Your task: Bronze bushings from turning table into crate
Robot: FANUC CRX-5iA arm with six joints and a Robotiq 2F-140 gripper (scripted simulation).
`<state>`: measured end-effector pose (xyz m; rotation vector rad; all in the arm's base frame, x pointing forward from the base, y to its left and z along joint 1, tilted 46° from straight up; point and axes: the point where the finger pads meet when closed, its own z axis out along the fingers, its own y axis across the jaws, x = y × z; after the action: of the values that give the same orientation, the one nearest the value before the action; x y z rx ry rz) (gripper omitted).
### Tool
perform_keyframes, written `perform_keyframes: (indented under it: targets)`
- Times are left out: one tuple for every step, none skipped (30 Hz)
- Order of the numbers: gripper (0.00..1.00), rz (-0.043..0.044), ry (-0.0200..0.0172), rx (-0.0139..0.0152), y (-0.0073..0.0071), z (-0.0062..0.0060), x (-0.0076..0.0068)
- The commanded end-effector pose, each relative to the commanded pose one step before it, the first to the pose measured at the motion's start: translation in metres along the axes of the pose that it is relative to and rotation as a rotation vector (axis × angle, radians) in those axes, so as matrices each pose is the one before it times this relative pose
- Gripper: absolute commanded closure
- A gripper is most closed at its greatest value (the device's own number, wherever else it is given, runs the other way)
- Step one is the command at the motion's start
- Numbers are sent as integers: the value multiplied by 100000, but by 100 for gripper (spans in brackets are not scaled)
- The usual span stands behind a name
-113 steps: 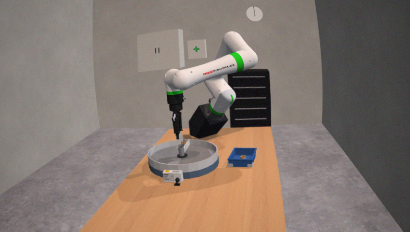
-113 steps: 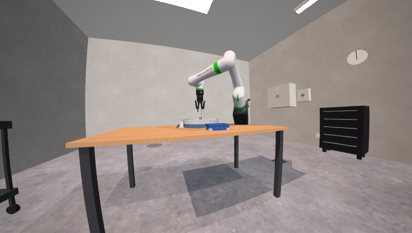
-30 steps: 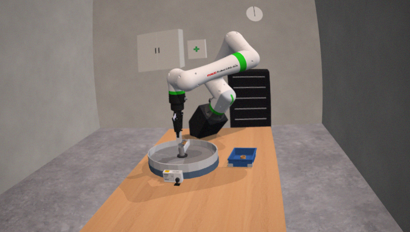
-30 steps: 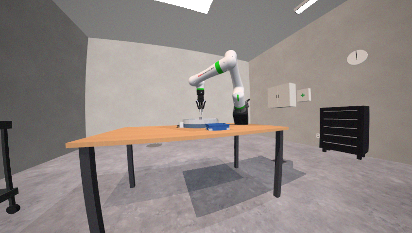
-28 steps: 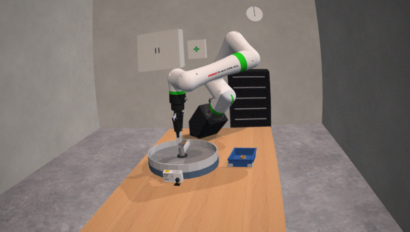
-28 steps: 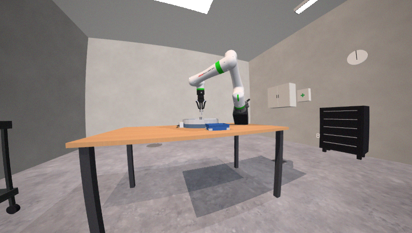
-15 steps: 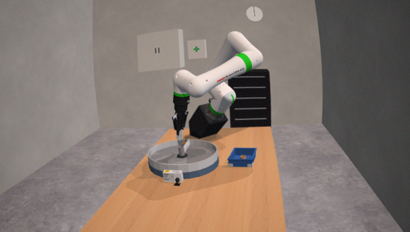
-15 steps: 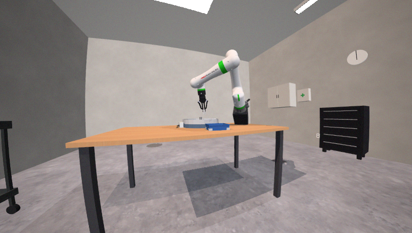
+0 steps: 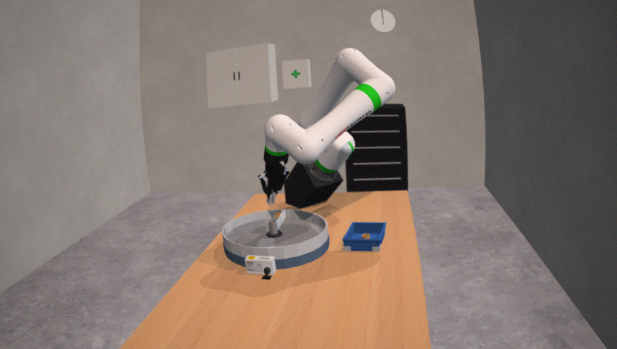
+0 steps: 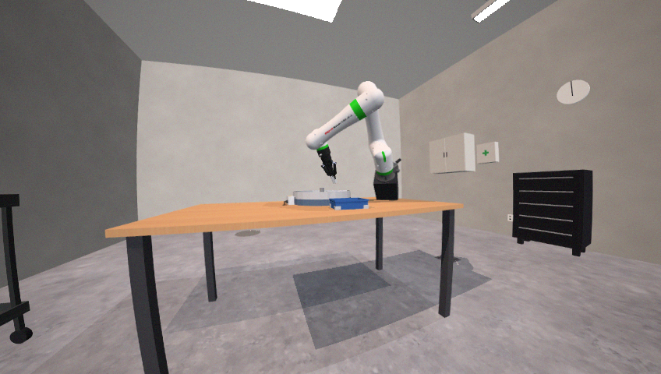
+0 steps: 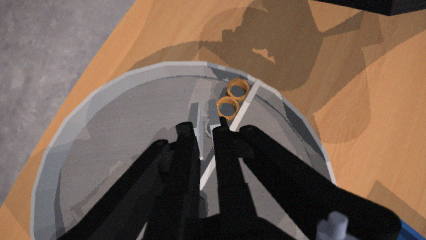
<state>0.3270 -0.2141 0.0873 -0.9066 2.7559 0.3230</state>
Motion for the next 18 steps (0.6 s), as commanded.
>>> perform_keyframes:
  targets:
    - [94, 16255, 10822, -6065, 1104, 1065, 1337]
    - [94, 0, 0, 0, 0, 0, 0]
    - [94, 1998, 1074, -757, 97, 148, 189]
    - [94, 1742, 951, -639, 79, 128, 165]
    - [94, 1490, 824, -530, 64, 108, 142]
    - [94, 1245, 696, -432, 51, 90, 119]
    - [94, 1011, 570, -343, 40, 73, 97]
    - [94, 792, 449, -263, 30, 57, 76]
    - [94, 590, 336, -194, 22, 42, 57]
    - [94, 412, 235, -134, 15, 29, 39]
    - [94, 259, 149, -84, 9, 18, 25]
    - [94, 138, 79, -44, 5, 10, 13]
    - [94, 53, 30, -17, 2, 4, 5]
    - [94, 8, 4, -2, 0, 1, 1]
    - [94, 0, 0, 0, 0, 0, 0]
    - [94, 0, 0, 0, 0, 0, 0]
    - [94, 0, 0, 0, 0, 0, 0]
    - [94, 0, 0, 0, 0, 0, 0]
